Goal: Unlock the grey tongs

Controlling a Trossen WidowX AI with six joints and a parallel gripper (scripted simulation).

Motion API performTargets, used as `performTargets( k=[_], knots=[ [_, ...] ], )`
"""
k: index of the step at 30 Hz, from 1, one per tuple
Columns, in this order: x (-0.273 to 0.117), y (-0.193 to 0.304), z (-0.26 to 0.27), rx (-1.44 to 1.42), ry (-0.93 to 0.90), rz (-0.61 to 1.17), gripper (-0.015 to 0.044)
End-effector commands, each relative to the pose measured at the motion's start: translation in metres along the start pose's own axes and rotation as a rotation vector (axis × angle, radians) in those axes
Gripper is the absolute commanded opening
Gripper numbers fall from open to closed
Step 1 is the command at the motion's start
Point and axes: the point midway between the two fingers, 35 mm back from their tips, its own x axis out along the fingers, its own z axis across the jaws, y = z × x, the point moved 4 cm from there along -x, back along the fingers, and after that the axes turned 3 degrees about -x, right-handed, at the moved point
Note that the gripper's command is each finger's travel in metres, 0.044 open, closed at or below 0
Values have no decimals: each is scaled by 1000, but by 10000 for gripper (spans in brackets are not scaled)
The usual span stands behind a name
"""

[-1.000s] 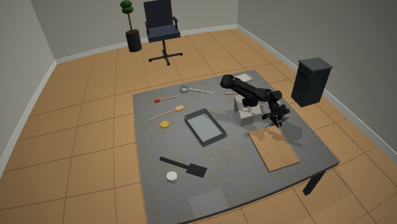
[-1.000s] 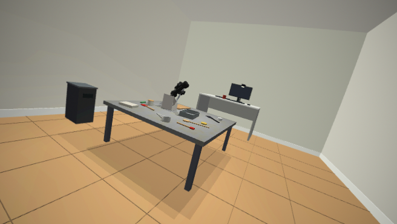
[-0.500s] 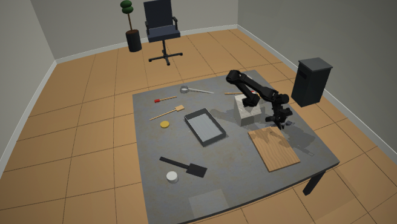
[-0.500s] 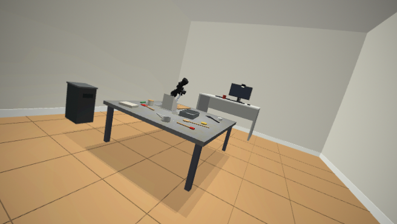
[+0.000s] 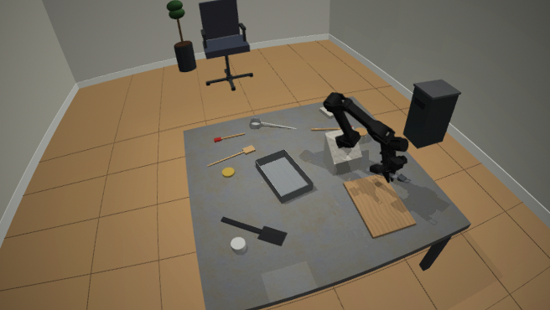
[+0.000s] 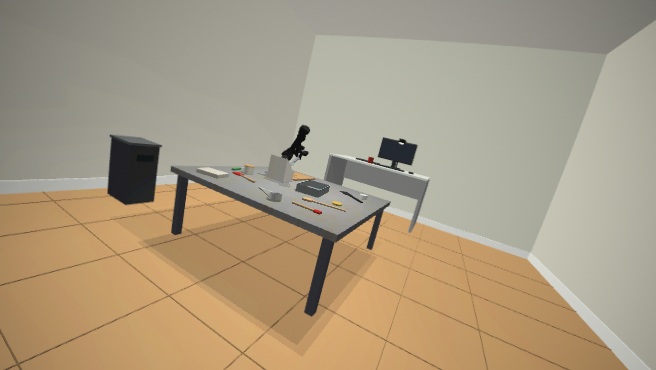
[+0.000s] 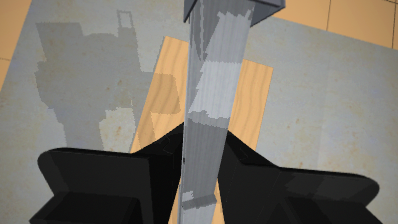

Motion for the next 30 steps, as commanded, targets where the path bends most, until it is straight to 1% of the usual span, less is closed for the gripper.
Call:
performTargets(
  k=[1, 23, 30],
  knots=[
    [2, -6, -2, 18, -13, 64, -150],
    [11, -9, -15, 161, -31, 488, -150],
    [11, -9, -15, 168, -31, 502, -150]
  ],
)
